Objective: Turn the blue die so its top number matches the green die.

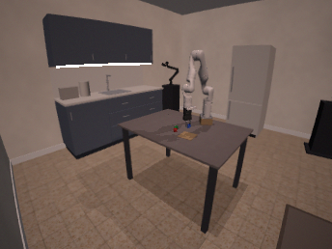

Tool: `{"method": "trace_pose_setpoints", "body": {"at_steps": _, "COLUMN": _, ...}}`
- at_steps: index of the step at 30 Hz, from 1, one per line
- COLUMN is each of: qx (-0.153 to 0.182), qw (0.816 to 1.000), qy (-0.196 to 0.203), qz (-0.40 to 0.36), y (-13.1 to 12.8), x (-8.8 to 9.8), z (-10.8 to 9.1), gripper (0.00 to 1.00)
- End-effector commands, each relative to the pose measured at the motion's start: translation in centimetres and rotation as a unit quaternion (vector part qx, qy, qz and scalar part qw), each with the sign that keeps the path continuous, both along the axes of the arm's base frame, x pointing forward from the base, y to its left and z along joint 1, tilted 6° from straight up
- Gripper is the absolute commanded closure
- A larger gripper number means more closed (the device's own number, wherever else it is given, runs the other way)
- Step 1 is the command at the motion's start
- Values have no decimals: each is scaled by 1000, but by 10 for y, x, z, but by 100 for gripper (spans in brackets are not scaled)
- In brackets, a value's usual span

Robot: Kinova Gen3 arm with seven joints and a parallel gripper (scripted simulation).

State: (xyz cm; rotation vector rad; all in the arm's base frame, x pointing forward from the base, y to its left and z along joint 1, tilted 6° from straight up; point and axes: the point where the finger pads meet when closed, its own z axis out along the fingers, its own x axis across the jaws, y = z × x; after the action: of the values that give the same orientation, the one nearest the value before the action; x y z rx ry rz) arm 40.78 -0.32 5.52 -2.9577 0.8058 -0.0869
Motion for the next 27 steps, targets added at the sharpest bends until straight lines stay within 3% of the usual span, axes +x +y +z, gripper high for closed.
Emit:
{"method": "trace_pose_setpoints", "body": {"at_steps": 1, "qx": 1, "qw": 1000, "qy": -8, "qz": -2, "y": -2, "x": 4, "z": 13, "gripper": 43}}
{"method": "trace_pose_setpoints", "body": {"at_steps": 14, "qx": 1, "qw": 1000, "qy": -8, "qz": -2, "y": -2, "x": 3, "z": 19, "gripper": 43}}
{"method": "trace_pose_setpoints", "body": {"at_steps": 27, "qx": 1, "qw": 1000, "qy": -9, "qz": 0, "y": 3, "x": 8, "z": 6, "gripper": 43}}
